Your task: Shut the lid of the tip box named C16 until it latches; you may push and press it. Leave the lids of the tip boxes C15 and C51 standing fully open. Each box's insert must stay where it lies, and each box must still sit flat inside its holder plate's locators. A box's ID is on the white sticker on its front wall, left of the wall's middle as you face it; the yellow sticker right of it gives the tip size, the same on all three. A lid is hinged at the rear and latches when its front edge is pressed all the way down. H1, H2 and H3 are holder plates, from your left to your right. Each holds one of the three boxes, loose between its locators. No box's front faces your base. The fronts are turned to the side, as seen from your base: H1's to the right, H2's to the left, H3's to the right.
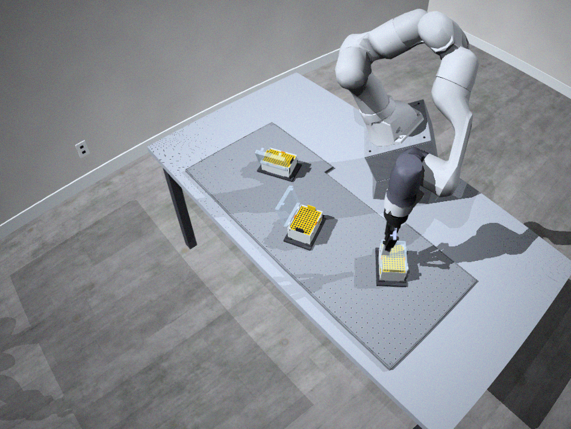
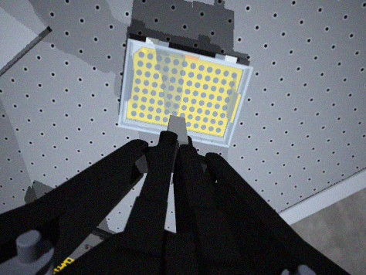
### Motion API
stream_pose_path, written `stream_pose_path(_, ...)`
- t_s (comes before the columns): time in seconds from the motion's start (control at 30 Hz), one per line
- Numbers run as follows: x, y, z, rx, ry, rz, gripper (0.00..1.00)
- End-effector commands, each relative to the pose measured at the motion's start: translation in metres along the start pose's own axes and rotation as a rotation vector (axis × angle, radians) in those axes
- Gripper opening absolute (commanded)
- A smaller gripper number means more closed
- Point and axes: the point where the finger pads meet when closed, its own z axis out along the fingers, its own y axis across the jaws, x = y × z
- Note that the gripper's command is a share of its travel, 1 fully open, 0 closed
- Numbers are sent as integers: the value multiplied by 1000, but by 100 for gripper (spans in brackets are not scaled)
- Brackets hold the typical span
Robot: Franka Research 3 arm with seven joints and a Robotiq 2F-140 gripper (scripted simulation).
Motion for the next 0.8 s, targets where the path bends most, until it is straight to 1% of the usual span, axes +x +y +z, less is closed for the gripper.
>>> stream_pose_path(0.0,0,2,2,-5,-1,-4,0)
stream_pose_path(0.77,0,2,6,-5,-1,-4,0)
